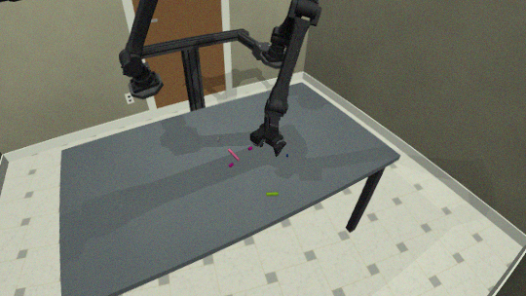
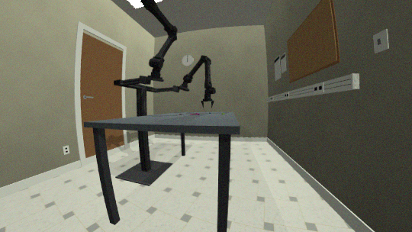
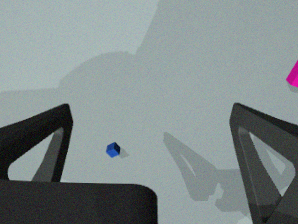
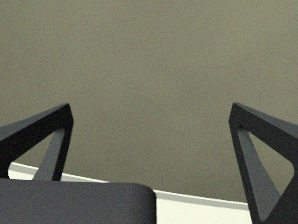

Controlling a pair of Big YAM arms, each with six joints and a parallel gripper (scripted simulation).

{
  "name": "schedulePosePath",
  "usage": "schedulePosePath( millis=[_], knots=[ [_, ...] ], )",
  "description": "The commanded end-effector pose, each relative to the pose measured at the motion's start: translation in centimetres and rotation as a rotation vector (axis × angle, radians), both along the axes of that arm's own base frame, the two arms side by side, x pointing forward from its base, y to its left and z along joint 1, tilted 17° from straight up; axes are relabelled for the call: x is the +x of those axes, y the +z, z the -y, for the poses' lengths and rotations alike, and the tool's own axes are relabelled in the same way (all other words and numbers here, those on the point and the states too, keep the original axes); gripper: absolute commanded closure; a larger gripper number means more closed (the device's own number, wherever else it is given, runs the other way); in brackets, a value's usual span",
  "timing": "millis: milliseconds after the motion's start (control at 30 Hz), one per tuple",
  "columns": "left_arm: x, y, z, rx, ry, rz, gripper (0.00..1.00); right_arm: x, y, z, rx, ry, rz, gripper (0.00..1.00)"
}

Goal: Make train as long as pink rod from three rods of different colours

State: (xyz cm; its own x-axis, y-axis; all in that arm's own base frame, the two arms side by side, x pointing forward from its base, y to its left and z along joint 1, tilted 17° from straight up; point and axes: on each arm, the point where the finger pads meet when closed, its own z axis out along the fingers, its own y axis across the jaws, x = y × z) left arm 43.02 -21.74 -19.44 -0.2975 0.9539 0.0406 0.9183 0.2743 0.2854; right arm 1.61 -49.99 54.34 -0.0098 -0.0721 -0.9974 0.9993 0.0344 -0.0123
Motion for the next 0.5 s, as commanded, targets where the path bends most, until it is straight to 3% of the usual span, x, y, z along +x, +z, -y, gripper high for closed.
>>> schedulePosePath(
  millis=[0, 467],
  knots=[
    [1.6, 1.2, 0.4, -0.049, 0.150, 0.030, 0.00, -1.1, 2.3, -0.9, -0.061, -0.023, 0.014, 0.00],
    [3.1, 0.7, -0.3, -0.140, 0.531, 0.062, 0.00, -1.1, 2.3, -0.9, -0.061, -0.023, 0.014, 0.00]
  ],
)
